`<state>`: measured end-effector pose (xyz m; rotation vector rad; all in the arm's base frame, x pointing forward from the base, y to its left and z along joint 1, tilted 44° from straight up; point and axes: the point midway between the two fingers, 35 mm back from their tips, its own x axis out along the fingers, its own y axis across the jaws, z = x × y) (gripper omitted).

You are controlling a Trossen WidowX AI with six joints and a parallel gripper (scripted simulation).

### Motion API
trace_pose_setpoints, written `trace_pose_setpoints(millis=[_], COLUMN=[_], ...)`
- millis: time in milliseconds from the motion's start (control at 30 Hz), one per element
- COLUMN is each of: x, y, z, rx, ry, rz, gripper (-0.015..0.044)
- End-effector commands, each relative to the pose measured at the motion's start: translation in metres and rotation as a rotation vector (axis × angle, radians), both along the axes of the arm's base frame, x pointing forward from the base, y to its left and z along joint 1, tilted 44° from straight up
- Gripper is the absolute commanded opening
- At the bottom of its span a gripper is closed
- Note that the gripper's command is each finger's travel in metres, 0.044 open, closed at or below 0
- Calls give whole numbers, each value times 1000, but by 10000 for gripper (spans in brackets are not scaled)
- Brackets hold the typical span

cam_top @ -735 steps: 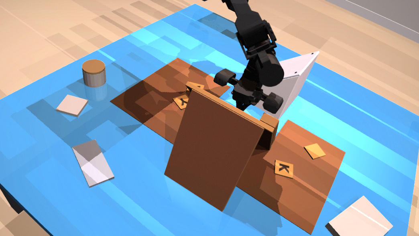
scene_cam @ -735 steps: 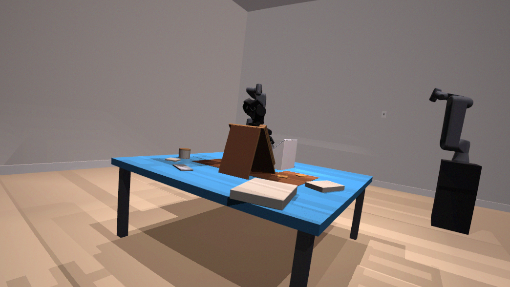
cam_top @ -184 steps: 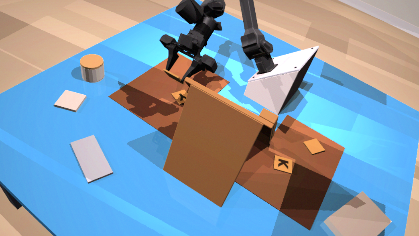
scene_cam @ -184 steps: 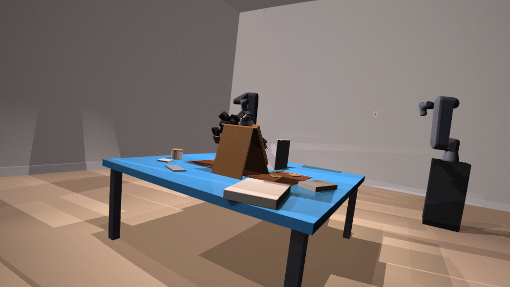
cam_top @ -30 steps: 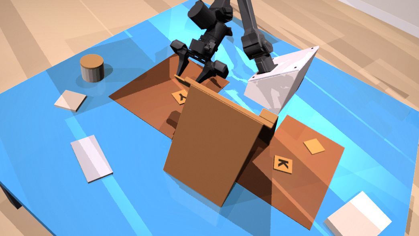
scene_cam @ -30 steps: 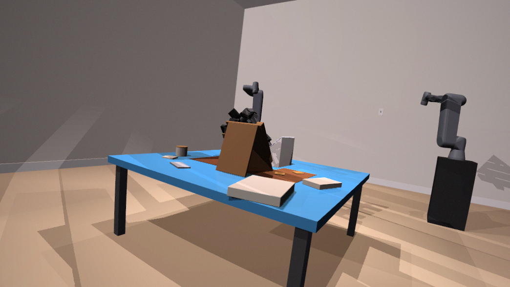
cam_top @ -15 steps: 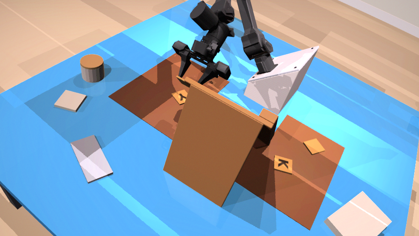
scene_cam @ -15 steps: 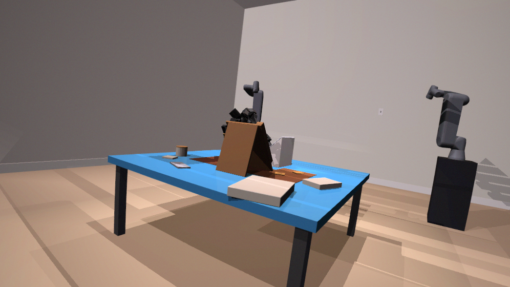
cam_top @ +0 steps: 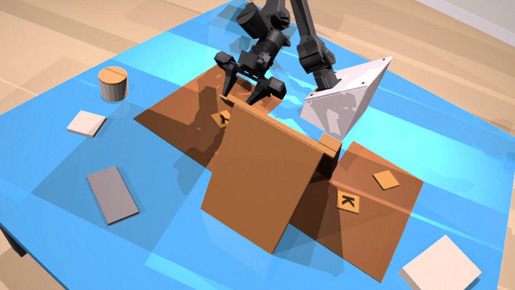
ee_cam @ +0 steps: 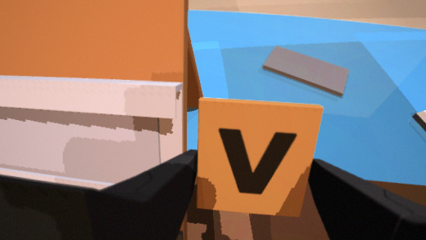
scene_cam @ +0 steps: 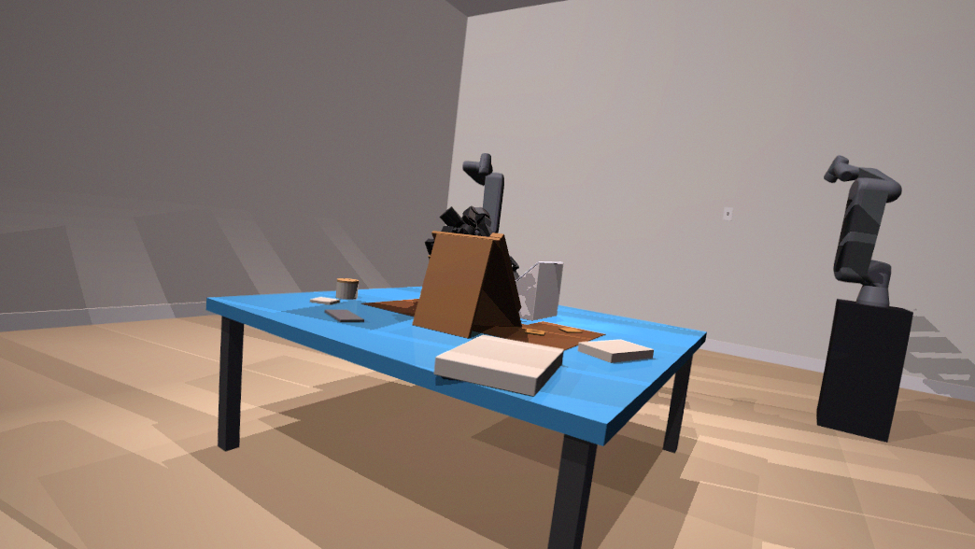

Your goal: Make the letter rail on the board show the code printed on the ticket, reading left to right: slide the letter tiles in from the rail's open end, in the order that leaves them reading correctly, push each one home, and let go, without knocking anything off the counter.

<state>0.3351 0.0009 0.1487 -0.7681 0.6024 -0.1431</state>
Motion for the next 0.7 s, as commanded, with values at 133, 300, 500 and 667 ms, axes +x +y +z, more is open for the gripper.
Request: trace_pose_setpoints(millis=[133, 300, 500, 667], x=[-1, -1, -1, -2], y=[3, 5, 7, 9], z=[-4, -6, -8, -9], rx=[-1, -1, 0, 0], ry=[1, 1, 1, 1], rz=[-4, -4, -4, -4], gripper=[0, 0, 0, 0])
